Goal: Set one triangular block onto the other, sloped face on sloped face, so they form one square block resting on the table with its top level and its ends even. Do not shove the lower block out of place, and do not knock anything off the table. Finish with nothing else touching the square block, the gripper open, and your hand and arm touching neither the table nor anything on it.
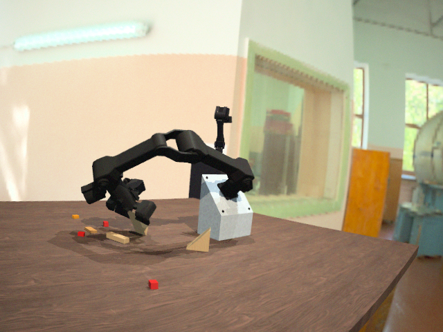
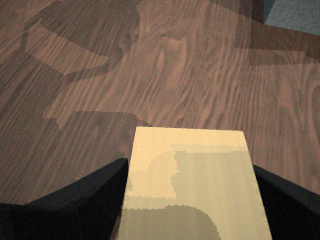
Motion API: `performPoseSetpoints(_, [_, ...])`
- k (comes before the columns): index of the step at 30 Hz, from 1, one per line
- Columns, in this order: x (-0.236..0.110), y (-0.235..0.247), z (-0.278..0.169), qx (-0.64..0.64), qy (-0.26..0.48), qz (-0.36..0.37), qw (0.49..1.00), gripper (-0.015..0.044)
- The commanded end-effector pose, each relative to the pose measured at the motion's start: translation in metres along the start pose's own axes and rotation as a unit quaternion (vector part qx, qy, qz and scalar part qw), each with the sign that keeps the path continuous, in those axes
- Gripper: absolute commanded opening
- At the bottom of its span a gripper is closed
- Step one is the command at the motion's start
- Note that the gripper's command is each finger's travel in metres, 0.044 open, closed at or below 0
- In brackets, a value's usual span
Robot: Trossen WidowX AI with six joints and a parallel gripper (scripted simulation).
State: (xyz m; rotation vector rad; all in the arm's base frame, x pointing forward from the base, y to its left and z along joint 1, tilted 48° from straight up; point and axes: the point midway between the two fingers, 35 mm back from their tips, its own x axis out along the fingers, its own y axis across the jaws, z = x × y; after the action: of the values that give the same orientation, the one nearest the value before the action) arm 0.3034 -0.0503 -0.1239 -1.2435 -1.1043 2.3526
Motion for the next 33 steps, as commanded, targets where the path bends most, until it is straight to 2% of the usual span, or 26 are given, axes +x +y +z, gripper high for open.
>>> performPoseSetpoints(1, [0.0, -0.001, 0.0, 0.001, 0.001, -0.002, 1.0, 0.0394])
performPoseSetpoints(3, [0.0, -0.001, 0.0, 0.001, 0.001, -0.002, 1.0, 0.044])
performPoseSetpoints(14, [-0.002, -0.001, 0.002, 0.001, 0.002, -0.001, 1.0, 0.044])
performPoseSetpoints(20, [-0.063, -0.002, 0.065, 0.006, 0.035, 0.038, 0.999, 0.044])
performPoseSetpoints(26, [-0.07, -0.002, 0.073, 0.008, 0.042, 0.043, 0.998, 0.044])
performPoseSetpoints(29, [-0.064, 0.013, 0.063, 0.023, 0.097, 0.049, 0.994, 0.044])
performPoseSetpoints(33, [-0.038, 0.044, 0.048, 0.051, 0.214, 0.05, 0.974, 0.044])
